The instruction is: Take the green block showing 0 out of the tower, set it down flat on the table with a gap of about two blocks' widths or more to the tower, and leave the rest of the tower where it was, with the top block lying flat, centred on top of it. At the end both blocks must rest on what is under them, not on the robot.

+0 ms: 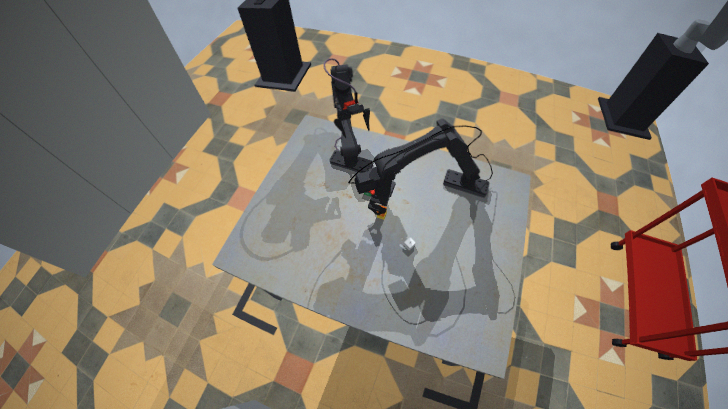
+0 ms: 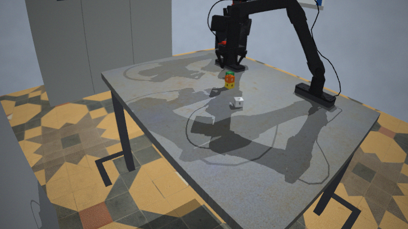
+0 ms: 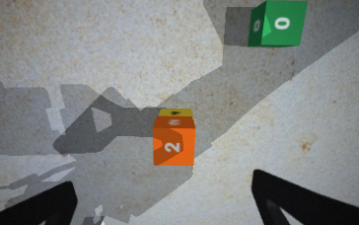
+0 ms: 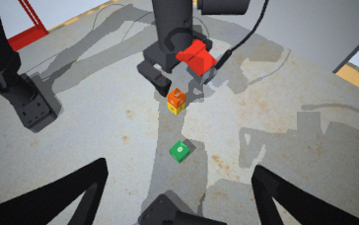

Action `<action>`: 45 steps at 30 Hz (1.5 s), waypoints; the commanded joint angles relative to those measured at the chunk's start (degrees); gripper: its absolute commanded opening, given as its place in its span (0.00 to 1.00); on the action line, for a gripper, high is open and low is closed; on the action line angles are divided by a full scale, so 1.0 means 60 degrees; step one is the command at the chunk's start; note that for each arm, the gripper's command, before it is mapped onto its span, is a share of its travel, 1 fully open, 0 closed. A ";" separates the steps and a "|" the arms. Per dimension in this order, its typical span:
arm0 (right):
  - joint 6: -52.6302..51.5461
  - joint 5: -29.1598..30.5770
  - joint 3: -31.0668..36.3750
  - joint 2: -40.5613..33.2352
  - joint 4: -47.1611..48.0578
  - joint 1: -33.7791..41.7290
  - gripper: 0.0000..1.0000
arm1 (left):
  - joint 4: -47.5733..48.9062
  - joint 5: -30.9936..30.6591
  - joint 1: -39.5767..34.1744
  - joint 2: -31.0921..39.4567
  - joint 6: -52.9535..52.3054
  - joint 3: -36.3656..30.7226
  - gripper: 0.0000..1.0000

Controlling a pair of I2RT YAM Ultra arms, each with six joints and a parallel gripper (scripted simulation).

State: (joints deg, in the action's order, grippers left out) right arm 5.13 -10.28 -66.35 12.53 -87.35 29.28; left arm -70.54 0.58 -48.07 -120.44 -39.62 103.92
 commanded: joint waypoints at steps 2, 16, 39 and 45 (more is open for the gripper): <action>-0.0223 0.0294 0.0500 0.1097 0.1561 0.0191 1.00 | 0.1109 0.0146 0.0375 0.1174 0.0463 -0.0857 1.00; -0.0982 0.1294 0.2079 0.5292 0.4594 0.1899 1.00 | 0.4307 -0.0090 0.2535 0.6468 0.1675 -0.4897 1.00; -0.1458 0.1991 0.3167 0.8719 0.6928 0.3034 1.00 | 1.0336 -0.0665 0.7325 1.0588 0.5558 -0.7373 1.00; -0.1416 0.1943 0.3172 0.8712 0.6800 0.3115 1.00 | 1.1332 -0.0341 0.7857 1.0317 0.6352 -0.7322 1.00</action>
State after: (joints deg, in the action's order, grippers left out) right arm -3.11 1.08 -47.27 65.04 -47.51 47.42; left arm -6.76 -2.42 -1.43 -58.17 -5.19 60.49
